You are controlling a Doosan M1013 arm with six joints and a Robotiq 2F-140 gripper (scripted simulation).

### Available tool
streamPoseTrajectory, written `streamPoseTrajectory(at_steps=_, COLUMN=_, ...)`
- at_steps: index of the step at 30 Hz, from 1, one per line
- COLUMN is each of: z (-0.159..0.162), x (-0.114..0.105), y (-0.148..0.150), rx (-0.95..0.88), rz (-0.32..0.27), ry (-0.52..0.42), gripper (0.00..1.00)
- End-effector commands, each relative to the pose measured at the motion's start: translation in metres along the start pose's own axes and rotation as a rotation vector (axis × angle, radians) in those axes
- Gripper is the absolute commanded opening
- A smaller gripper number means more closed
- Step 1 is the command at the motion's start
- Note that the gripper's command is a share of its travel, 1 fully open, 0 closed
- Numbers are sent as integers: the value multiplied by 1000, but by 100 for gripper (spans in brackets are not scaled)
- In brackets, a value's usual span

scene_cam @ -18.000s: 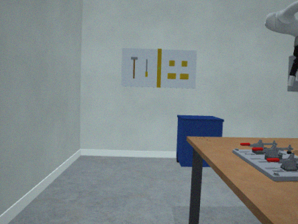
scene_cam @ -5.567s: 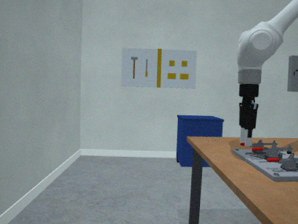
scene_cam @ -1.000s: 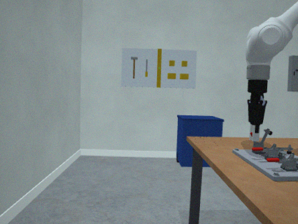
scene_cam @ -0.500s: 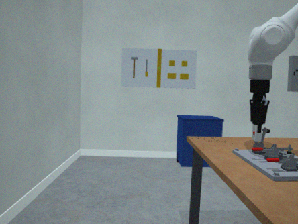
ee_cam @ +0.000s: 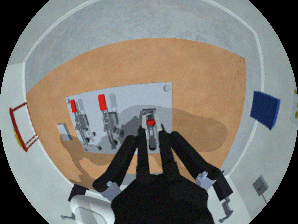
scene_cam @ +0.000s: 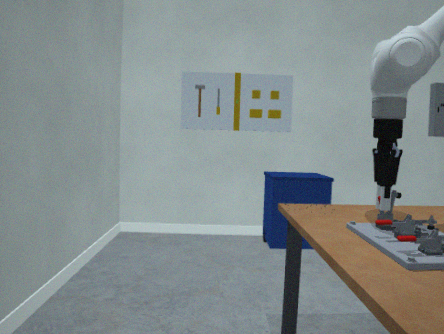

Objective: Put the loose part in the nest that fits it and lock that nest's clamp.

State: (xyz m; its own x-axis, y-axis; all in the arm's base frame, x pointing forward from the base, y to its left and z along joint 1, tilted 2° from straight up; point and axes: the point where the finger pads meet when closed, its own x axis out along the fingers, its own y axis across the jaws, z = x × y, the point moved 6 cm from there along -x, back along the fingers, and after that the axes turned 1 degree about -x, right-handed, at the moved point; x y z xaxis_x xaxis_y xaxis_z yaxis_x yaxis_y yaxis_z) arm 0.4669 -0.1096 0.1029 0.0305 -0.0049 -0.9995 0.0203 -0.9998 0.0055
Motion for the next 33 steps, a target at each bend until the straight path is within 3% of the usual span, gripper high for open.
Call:
streamPoseTrajectory(at_steps=1, z=1, x=0, y=0, rx=0, rz=0, ry=-2, gripper=10)
streamPoseTrajectory(at_steps=33, z=5, x=1, y=0, rx=0, rz=0, ry=-2, gripper=10)
